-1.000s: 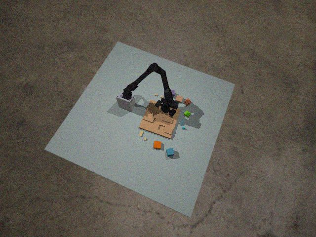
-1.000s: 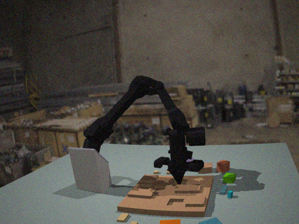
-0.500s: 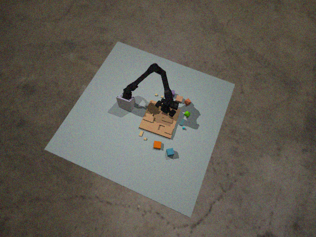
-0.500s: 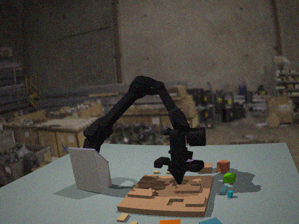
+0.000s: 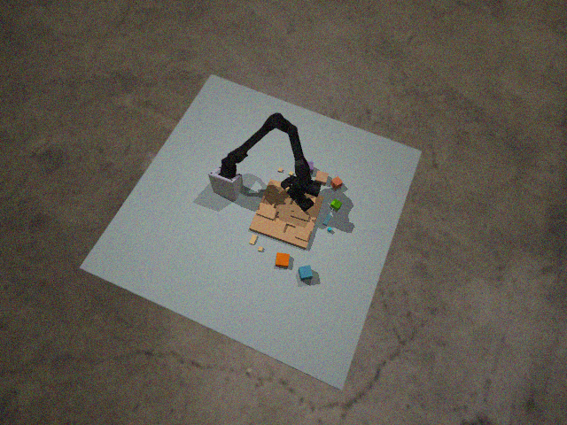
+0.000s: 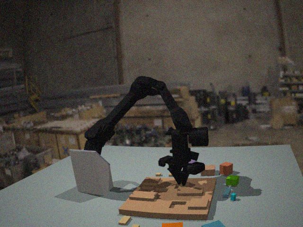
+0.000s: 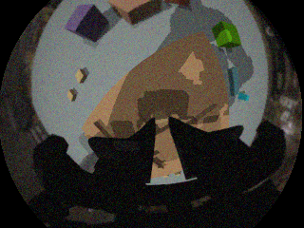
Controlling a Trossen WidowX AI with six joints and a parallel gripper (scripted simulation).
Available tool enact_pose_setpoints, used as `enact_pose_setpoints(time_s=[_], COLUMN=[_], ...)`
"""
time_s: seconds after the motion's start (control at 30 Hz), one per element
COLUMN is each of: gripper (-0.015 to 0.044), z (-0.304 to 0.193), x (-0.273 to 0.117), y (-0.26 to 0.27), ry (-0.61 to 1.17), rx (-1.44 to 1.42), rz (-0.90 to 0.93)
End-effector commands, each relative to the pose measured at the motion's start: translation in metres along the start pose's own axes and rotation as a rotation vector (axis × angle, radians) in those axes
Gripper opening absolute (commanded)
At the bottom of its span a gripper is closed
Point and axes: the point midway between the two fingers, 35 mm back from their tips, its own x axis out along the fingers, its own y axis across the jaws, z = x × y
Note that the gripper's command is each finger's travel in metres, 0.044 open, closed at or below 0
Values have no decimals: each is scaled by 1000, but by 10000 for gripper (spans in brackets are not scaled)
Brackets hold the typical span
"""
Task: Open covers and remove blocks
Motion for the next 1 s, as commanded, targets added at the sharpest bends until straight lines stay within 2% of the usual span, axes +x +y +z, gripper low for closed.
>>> enact_pose_setpoints(time_s=[0.0, 0.97], gripper=[144, 144], z=[1, 1], x=[-6, -46], y=[-1, 0], ry=[0, 0], rx=[125, 1089], rz=[-2, -4])
